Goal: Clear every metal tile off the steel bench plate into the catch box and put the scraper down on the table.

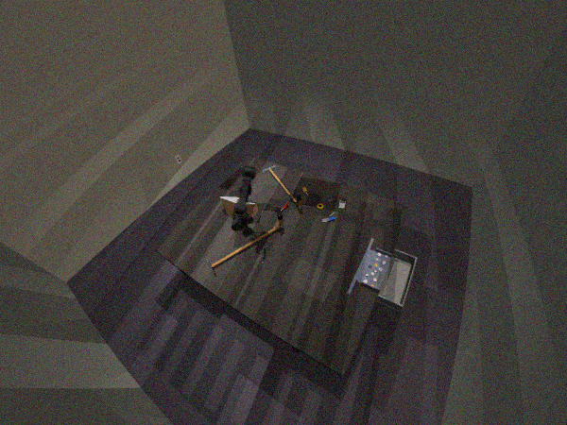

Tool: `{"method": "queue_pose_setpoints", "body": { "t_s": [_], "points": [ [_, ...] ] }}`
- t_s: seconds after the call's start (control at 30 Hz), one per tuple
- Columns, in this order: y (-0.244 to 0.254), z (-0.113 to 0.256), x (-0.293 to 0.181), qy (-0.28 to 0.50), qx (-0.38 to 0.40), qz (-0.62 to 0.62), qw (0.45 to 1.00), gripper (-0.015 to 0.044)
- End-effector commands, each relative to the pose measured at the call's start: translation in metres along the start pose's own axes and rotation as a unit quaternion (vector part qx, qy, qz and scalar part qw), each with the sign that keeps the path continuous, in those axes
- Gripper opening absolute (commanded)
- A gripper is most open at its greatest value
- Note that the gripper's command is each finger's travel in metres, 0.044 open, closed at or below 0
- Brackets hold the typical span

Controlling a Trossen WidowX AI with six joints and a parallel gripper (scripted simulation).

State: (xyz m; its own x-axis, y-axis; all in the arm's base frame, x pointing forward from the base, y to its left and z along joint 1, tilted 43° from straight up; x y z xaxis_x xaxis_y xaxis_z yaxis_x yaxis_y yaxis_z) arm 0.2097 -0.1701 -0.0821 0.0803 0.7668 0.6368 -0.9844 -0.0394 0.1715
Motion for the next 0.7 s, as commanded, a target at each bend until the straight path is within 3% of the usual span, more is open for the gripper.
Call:
{"method": "queue_pose_setpoints", "body": {
  "t_s": [0.0,0.67],
  "points": [
    [0.001,-0.009,0.001,-0.003,0.0,-0.003,1.0,0.0],
    [0.006,-0.061,0.006,-0.005,0.0,-0.002,1.0,0.0]
  ]
}}
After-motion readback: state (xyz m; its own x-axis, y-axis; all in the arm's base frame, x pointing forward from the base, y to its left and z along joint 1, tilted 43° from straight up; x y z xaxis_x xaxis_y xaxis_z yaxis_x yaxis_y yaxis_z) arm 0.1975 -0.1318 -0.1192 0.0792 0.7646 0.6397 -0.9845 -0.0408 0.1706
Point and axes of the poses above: the point midway between the two fingers, 35 mm back from their tips, its own z axis back along the fingers, its own y axis across the jaws, x = y × z, the point moved 10 cm from there along z, back along the fingers, and after that the axes turned 11 degrees about z, right-handed, at the moved point
